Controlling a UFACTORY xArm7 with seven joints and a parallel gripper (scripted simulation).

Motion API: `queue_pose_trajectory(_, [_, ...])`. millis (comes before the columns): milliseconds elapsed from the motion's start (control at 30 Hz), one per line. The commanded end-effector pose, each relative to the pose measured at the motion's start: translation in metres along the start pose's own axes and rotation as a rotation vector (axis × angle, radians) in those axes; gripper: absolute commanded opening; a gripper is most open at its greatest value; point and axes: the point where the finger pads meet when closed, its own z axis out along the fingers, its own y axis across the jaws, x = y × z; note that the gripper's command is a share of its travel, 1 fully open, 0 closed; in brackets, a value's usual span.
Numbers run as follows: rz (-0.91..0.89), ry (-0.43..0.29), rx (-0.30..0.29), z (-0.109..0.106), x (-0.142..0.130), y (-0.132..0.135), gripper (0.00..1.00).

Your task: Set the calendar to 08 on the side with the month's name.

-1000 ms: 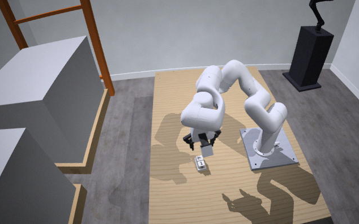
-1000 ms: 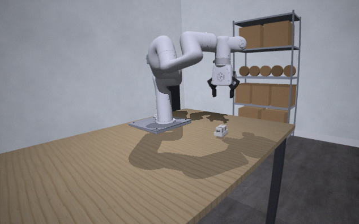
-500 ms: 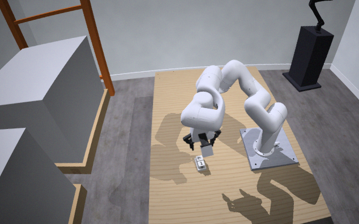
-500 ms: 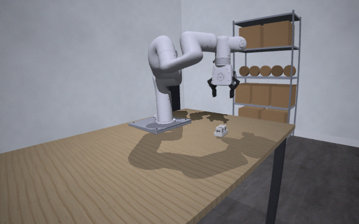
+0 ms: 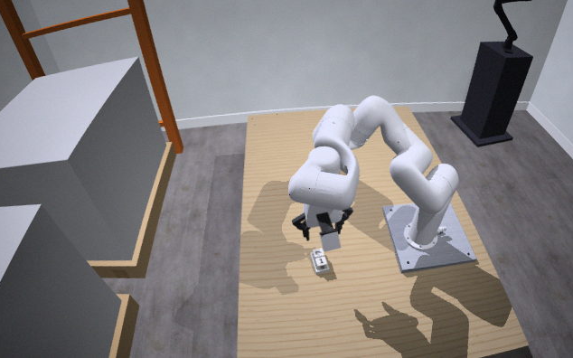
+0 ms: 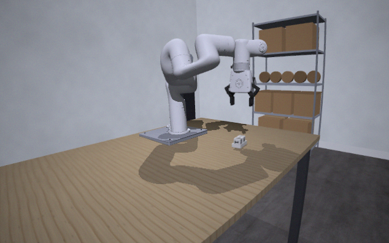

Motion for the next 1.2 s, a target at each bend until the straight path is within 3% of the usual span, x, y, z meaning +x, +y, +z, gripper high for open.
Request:
queue_pose_trajectory(0, [0.000, 0.000, -0.003, -0.0013, 0.0003, 0.0004, 1.00])
queue_pose_trajectory(1167, [0.000, 0.000, -0.003, -0.0013, 0.0003, 0.0004, 1.00])
